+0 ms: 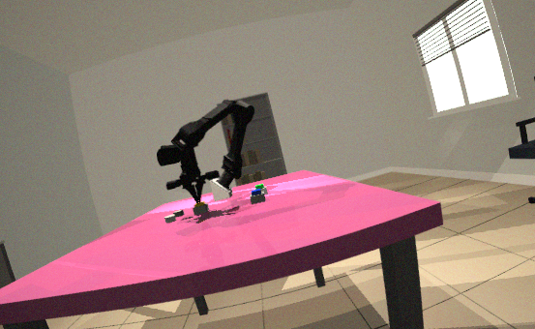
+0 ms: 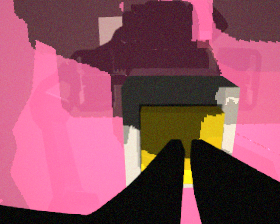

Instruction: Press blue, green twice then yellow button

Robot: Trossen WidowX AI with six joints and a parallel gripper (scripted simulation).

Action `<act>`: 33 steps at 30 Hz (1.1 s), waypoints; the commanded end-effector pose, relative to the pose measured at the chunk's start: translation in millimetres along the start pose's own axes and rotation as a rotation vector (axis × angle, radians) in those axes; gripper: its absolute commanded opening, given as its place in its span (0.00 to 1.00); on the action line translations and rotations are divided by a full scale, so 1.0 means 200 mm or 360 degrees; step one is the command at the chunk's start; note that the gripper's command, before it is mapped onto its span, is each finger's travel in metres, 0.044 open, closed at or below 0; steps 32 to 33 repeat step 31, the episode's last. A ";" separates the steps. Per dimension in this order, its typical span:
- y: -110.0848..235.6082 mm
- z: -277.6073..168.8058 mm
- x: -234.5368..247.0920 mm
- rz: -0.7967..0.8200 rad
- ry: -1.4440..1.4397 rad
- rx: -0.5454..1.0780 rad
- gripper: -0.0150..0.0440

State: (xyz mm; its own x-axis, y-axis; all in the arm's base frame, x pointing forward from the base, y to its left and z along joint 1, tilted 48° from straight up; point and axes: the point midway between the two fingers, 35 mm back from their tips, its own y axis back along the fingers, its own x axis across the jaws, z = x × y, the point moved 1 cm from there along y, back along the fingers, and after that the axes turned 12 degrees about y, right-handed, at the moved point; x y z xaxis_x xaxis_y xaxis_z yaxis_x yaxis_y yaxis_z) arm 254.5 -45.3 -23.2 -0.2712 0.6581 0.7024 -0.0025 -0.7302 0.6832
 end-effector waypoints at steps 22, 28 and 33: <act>0.45 0.26 1.15 0.0005 -0.0100 -0.0075 0.93; 0.47 0.23 1.28 0.0023 -0.0107 -0.0081 0.93; 0.47 0.23 1.28 0.0023 -0.0107 -0.0081 0.93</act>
